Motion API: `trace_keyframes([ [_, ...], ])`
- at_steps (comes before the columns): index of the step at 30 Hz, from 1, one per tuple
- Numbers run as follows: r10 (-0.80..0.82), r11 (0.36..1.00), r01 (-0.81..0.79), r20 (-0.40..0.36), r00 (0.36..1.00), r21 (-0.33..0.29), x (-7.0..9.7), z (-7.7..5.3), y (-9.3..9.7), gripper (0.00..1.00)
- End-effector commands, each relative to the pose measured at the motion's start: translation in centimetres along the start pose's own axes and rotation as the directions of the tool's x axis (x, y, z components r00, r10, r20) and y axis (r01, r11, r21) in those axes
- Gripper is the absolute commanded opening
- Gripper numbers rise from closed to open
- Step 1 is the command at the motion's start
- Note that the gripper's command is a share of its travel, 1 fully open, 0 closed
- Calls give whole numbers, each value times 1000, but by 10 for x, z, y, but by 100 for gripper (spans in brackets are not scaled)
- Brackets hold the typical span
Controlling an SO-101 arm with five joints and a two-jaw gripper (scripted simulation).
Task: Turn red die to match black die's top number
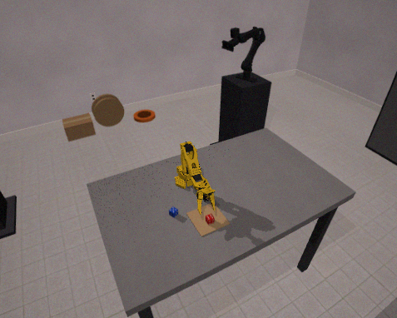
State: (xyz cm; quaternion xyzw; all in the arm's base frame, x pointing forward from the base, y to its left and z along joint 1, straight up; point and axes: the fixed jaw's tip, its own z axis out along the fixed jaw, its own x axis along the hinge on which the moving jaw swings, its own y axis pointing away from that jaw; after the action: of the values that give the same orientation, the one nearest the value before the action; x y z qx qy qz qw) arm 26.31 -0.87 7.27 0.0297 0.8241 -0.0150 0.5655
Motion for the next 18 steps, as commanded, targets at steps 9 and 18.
trace_keyframes([
  [9,9,1000,-10,111,994,3,-29,-1,-1,36],
  [18,9,1000,-9,104,995,4,-29,-1,-1,36],
])
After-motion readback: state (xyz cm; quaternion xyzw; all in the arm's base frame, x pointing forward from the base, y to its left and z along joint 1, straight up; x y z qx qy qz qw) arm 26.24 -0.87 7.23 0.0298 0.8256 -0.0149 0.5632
